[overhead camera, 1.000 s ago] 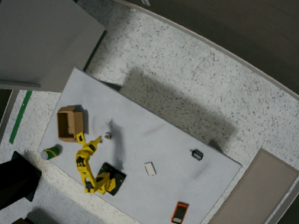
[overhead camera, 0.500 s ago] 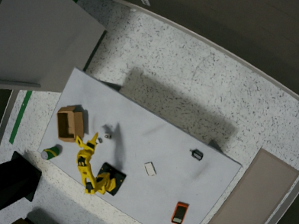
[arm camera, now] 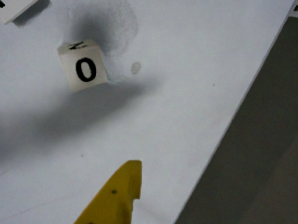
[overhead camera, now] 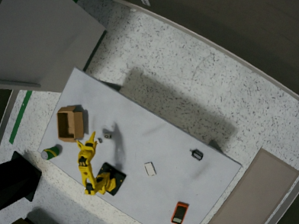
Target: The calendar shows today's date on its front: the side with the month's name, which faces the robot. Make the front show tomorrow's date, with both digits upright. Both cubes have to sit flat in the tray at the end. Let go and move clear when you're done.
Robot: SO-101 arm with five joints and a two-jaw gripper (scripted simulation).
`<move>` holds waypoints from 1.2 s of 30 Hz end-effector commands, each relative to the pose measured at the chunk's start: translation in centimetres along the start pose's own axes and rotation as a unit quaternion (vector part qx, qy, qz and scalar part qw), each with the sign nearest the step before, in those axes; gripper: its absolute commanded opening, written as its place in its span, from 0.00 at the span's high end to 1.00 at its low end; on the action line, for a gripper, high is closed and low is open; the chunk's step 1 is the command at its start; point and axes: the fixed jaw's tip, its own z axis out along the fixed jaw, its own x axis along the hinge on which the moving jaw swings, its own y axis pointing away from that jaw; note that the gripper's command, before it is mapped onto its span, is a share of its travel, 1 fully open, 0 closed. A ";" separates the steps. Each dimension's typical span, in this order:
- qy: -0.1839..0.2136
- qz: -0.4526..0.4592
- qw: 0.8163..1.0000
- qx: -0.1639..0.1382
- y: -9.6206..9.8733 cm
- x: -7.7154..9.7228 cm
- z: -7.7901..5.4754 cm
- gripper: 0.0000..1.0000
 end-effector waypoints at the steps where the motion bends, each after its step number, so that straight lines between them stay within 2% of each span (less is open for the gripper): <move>1: 0.001 -0.028 1.000 0.005 0.1 0.2 0.0 0.65; 10: 0.001 -0.069 0.998 0.005 0.2 0.4 0.1 0.65; 23: 0.002 -0.074 0.997 0.000 0.3 0.4 0.3 0.65; 28: 0.004 -0.074 0.997 -0.036 1.0 0.5 1.6 0.65; 34: 0.009 -0.074 0.990 -0.119 2.9 0.8 4.5 0.65; 36: 0.009 -0.074 0.990 -0.119 2.9 0.8 4.5 0.65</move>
